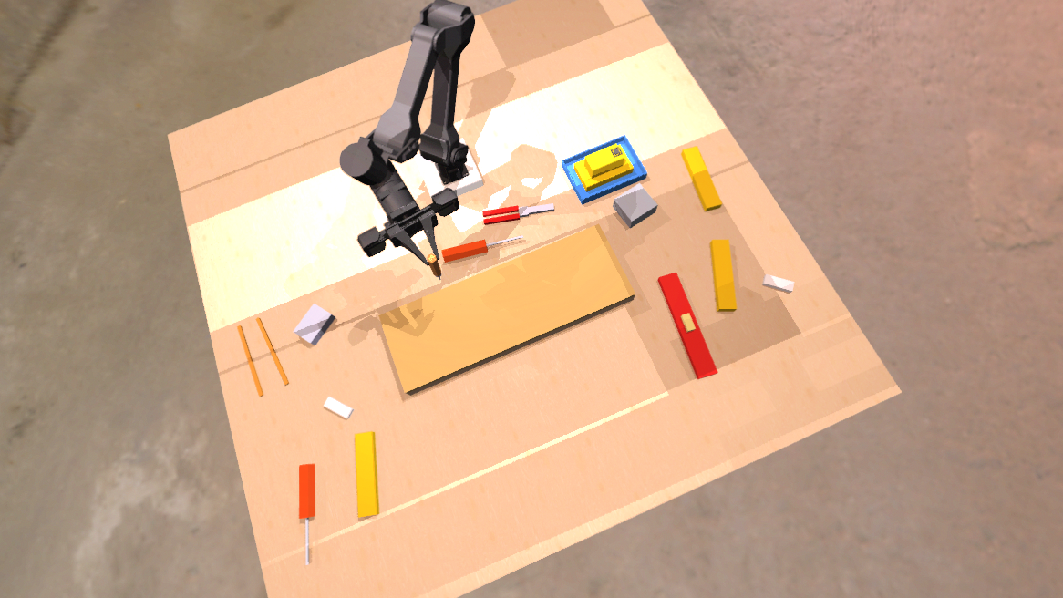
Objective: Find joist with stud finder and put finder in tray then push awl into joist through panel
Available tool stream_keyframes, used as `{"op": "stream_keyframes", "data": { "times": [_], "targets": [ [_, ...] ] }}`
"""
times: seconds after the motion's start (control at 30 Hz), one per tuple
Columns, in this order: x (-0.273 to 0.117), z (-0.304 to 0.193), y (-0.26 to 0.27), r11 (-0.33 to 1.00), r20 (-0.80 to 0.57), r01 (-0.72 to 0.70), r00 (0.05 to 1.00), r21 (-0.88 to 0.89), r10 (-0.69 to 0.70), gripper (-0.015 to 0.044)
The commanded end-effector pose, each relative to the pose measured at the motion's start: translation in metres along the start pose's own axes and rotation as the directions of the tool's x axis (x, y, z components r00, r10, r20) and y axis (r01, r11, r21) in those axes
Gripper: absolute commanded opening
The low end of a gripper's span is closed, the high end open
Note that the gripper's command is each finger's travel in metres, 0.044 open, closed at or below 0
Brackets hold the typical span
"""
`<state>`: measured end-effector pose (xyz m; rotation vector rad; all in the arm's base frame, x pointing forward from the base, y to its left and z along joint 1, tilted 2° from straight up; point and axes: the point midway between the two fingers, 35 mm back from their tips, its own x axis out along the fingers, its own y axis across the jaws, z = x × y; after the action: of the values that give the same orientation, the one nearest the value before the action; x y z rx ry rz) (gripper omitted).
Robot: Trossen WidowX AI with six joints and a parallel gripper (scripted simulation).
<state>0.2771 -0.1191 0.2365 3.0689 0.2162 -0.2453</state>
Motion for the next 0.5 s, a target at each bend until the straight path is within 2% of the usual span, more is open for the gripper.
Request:
{"op": "stream_keyframes", "data": {
  "times": [0.0,0.47],
  "targets": [
    [0.013,-0.001,-0.008,0.996,-0.026,0.086,0.996,-0.006,-0.086,0.0],
    [0.053,0.008,-0.041,0.929,-0.088,0.369,0.924,-0.037,-0.371,0.0]
  ]
}}
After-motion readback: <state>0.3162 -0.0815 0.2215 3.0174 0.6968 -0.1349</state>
